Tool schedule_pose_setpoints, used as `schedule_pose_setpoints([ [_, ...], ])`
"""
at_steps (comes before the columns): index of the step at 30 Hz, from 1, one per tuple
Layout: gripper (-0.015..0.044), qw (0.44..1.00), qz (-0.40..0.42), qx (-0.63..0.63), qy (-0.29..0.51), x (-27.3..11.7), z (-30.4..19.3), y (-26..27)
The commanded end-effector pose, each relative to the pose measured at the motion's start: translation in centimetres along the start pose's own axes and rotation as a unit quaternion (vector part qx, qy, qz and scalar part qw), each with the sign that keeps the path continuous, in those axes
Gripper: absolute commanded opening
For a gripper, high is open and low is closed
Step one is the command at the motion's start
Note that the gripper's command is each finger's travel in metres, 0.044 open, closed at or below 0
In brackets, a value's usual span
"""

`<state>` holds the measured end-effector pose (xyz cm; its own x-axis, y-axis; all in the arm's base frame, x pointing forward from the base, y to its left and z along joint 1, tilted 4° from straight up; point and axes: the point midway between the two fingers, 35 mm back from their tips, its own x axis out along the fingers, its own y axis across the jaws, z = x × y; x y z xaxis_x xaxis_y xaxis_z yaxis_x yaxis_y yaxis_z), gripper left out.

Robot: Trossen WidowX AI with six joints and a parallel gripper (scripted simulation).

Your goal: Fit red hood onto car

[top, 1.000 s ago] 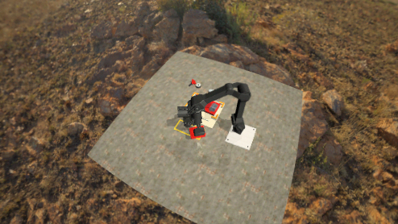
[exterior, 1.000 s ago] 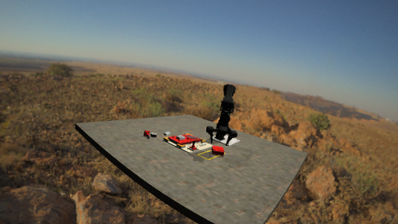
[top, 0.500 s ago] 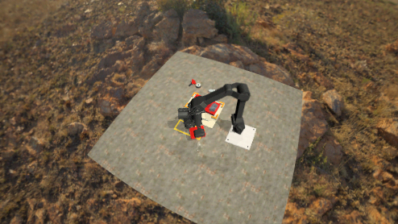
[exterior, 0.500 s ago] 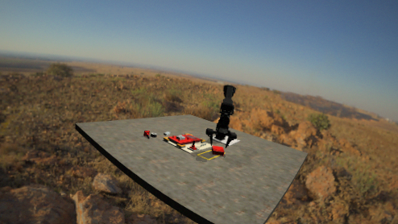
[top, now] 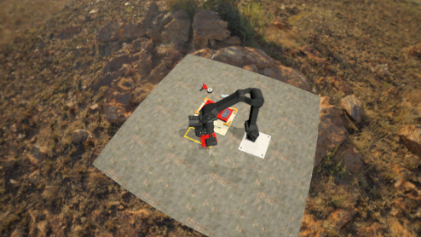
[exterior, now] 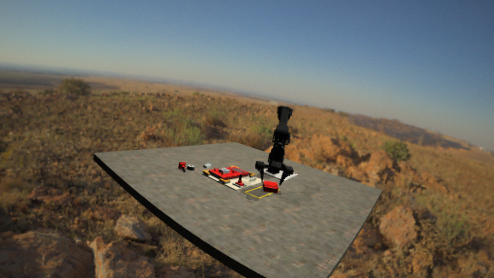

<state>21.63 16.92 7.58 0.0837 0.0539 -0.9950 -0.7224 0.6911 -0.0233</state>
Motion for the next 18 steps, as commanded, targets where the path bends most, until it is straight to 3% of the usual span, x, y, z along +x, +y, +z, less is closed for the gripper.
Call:
schedule_pose_setpoints([
  [1,0.0440,1.000,0.002,0.002,0.002,0.29,-0.03,0.07],
  [18,0.0440,1.000,0.002,0.002,0.002,1.13,-0.03,0.07],
])
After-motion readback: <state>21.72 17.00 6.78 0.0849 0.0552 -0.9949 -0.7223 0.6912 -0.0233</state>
